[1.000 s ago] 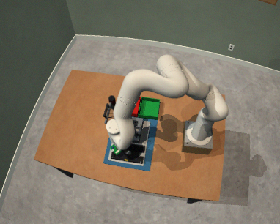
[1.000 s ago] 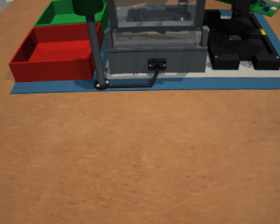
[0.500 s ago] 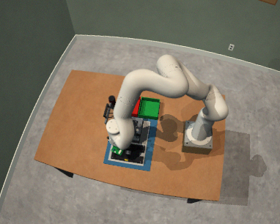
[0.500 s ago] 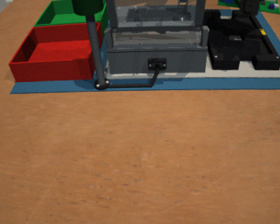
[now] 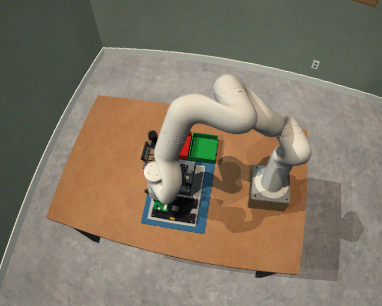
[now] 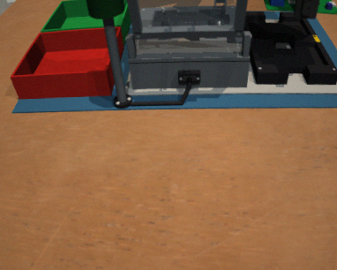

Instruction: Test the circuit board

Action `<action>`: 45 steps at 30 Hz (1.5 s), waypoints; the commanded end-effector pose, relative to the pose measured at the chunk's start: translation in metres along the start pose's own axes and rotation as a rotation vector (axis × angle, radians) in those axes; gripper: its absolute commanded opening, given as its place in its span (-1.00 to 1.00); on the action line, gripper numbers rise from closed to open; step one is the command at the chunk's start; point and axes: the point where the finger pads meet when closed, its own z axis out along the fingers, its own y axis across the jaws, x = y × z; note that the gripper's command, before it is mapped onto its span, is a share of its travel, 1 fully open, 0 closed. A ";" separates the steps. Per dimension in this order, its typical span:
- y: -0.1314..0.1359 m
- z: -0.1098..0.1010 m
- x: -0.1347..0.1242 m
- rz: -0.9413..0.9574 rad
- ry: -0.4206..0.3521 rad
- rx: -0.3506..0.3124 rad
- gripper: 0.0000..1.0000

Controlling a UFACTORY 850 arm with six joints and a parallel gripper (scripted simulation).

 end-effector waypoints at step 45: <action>0.000 -0.001 0.003 -0.057 -0.005 -0.004 0.58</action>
